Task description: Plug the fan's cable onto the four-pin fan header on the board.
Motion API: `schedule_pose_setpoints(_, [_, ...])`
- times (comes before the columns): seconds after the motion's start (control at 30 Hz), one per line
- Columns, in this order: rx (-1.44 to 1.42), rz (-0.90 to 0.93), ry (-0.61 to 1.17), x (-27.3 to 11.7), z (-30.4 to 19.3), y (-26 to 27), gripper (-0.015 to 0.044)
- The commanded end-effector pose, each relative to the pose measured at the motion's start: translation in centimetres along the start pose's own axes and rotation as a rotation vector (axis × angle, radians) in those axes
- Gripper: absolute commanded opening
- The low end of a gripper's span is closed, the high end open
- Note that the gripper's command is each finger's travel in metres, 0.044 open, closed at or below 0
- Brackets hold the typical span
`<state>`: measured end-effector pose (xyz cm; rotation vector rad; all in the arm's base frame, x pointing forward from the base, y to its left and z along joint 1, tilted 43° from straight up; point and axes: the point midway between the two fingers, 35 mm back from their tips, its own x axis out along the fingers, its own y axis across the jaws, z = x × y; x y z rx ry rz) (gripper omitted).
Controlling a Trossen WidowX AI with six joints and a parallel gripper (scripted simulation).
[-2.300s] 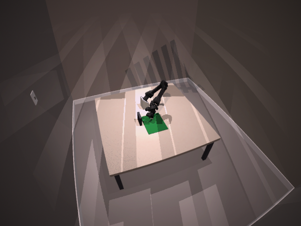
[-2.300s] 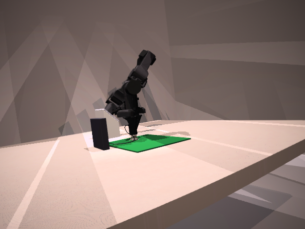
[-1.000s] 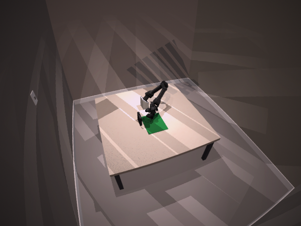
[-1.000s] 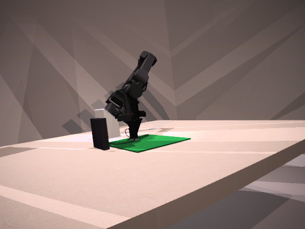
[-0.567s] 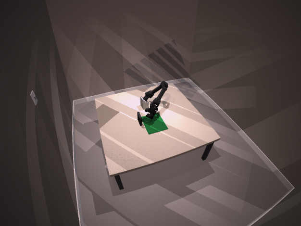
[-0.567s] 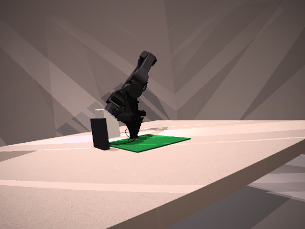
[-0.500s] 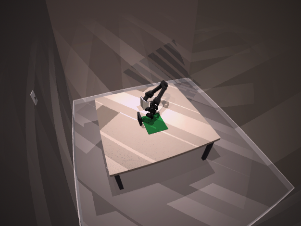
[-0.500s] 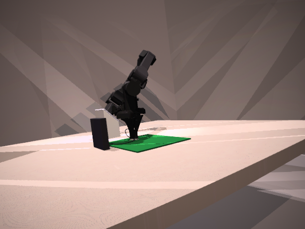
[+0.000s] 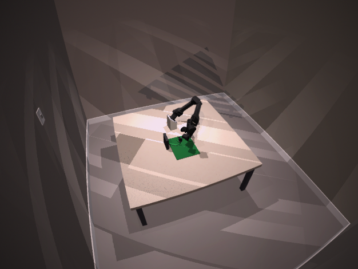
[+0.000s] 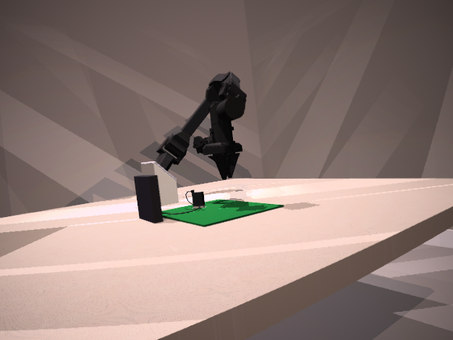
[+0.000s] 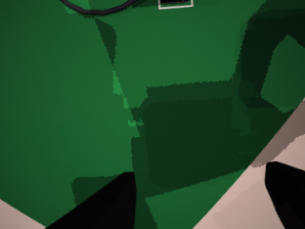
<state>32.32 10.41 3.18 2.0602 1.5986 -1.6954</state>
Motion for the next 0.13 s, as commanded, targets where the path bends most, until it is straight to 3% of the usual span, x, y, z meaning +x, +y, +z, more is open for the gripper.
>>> schedule_pose_setpoints(0.0, [0.005,-0.015,-0.001,0.29,-3.04,-1.22,0.026])
schedule_pose_setpoints(0.1, [0.005,-0.015,-0.001,0.29,-3.04,-1.22,0.026])
